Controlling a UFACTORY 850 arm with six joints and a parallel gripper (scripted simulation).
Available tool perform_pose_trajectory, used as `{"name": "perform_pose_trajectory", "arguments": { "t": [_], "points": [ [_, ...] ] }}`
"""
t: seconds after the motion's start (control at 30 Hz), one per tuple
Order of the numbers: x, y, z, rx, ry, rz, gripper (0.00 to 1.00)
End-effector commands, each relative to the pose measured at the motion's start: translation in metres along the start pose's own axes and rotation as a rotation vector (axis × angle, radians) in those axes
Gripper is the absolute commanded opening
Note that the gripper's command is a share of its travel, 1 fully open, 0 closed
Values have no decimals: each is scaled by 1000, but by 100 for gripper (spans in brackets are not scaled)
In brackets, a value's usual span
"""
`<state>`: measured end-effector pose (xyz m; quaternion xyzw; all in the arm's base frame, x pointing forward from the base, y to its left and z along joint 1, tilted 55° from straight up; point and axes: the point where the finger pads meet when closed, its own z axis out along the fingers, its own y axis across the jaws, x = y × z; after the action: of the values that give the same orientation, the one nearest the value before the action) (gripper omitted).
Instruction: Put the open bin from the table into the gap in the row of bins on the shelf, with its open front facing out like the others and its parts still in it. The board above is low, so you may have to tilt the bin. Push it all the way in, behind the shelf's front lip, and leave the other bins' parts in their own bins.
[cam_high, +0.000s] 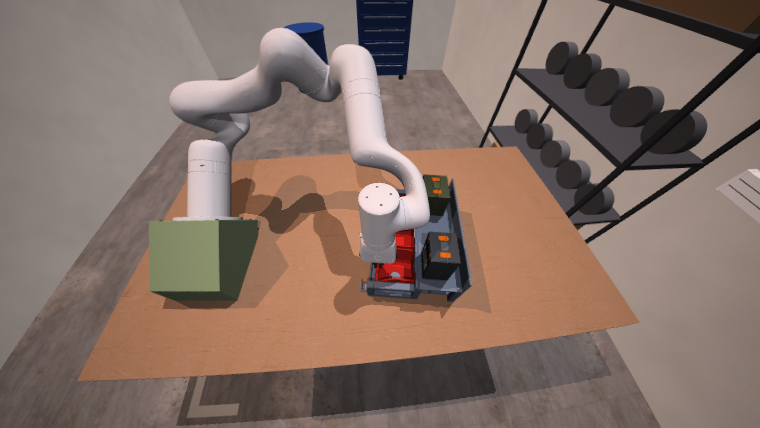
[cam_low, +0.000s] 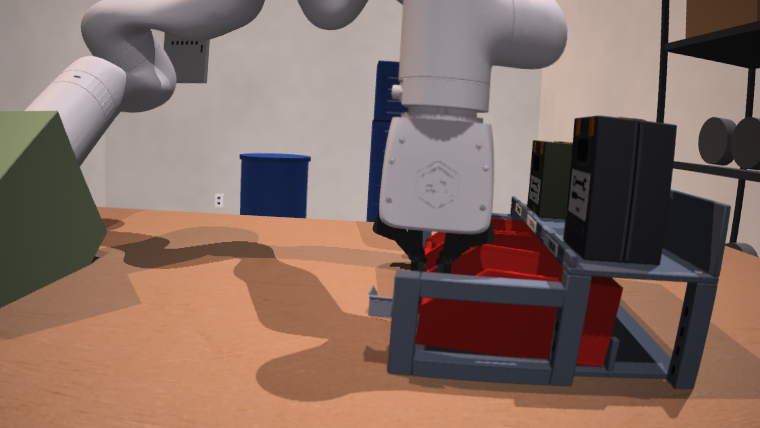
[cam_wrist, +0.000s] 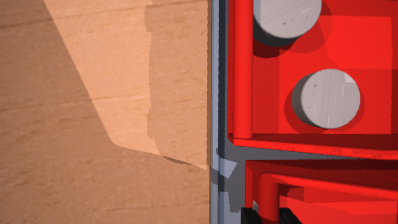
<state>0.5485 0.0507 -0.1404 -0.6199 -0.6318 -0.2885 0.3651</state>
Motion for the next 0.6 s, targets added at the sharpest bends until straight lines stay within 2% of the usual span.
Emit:
{"name": "perform_pose_trajectory", "arguments": {
  "t": [0.0,0.57],
  "points": [
    [0,1,-1,-2,-1,-1,0],
    [0,1,7,-2,-1,-1,0]
  ]
}}
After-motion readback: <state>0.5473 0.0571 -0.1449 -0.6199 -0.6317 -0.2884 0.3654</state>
